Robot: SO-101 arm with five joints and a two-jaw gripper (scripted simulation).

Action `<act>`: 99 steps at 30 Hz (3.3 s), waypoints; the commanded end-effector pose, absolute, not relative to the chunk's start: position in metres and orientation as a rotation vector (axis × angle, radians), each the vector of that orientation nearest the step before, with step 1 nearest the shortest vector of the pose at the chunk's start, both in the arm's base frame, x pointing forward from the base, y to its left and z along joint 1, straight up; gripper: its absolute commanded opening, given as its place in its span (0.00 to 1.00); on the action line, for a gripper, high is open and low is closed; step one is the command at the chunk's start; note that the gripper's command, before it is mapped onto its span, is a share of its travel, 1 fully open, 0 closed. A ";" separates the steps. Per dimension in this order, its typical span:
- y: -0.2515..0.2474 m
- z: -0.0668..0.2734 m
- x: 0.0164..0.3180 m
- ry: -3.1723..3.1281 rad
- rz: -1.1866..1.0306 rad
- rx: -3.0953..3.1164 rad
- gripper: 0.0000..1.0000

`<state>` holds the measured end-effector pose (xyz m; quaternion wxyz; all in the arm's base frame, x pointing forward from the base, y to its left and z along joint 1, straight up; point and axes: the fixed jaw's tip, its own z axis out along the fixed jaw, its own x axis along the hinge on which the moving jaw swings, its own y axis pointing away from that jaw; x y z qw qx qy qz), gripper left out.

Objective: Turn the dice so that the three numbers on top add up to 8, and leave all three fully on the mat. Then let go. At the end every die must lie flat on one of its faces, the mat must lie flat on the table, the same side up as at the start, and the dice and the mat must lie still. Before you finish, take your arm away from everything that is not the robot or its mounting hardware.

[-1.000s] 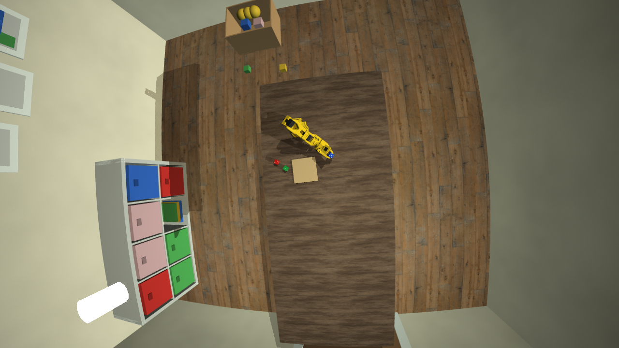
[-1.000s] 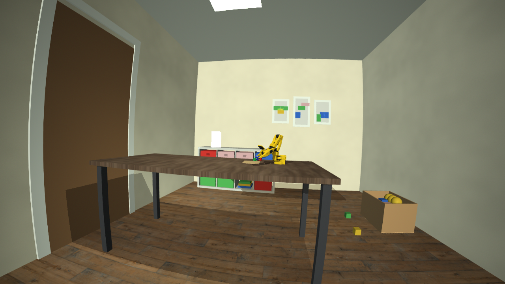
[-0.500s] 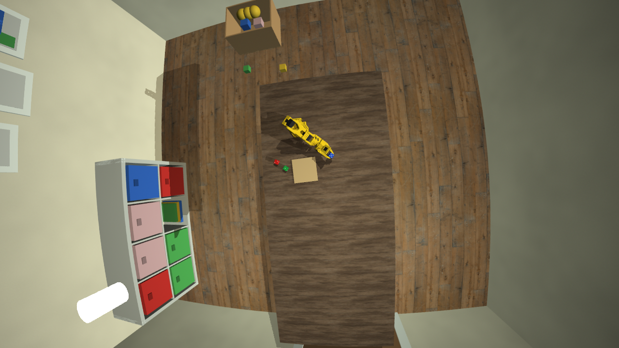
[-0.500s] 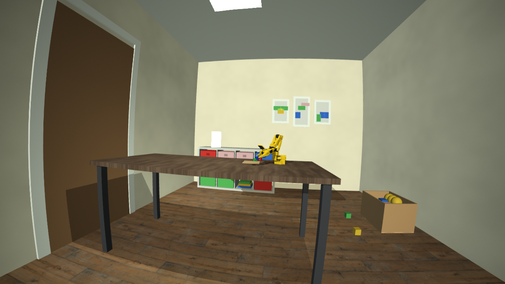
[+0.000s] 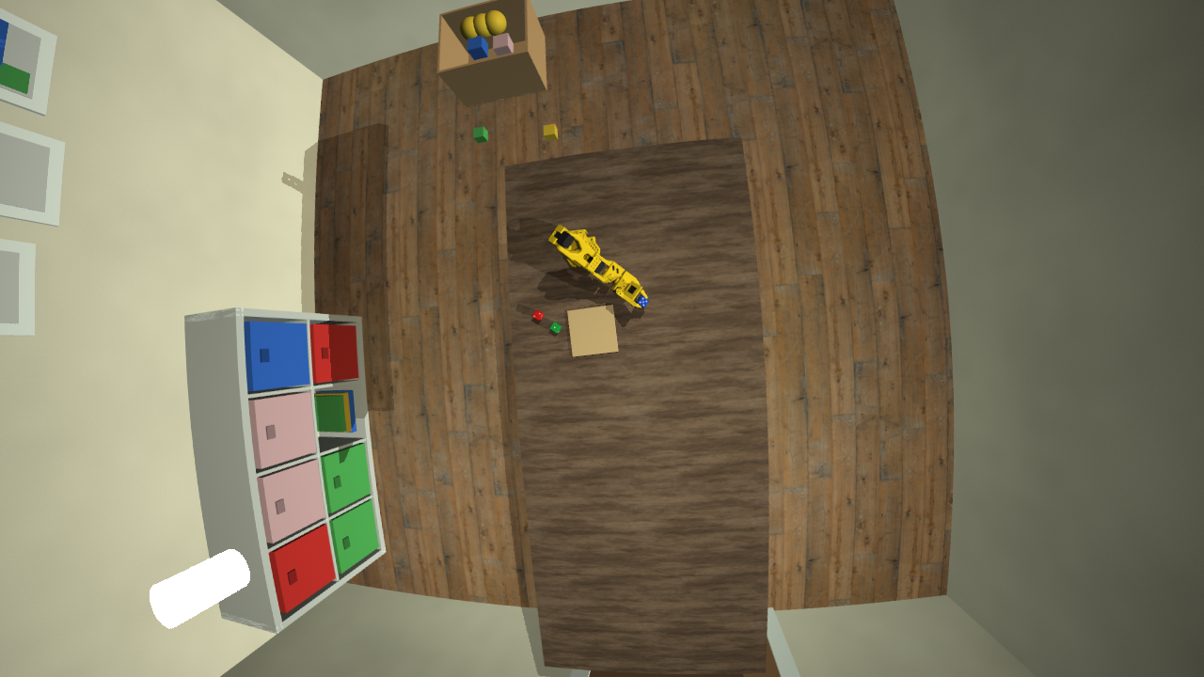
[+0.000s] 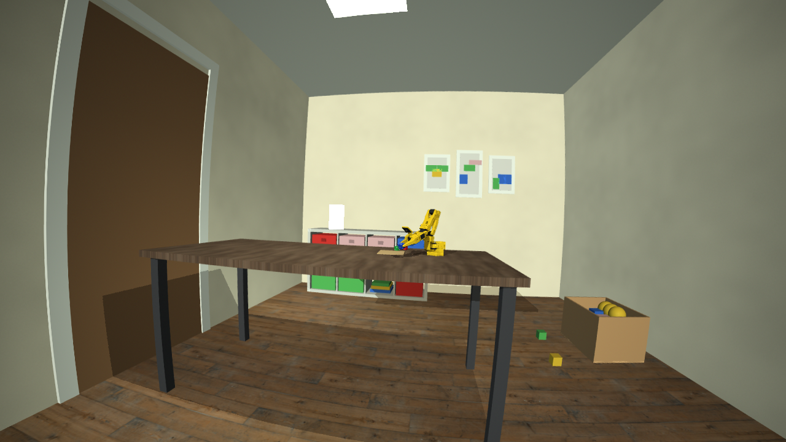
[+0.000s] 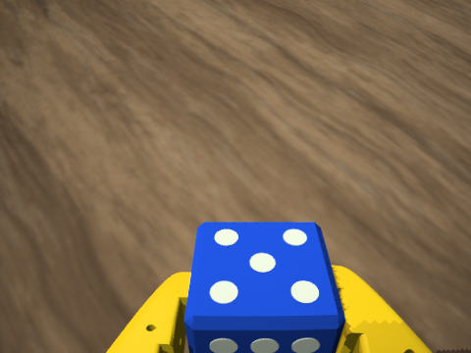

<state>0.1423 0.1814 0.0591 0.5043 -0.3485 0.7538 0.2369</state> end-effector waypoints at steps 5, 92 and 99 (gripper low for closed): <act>0.184 0.063 0.141 1.802 0.592 -0.834 0.00; 0.184 0.032 0.141 1.802 0.592 -0.834 0.00; 0.184 0.031 0.141 1.802 0.592 -0.834 0.00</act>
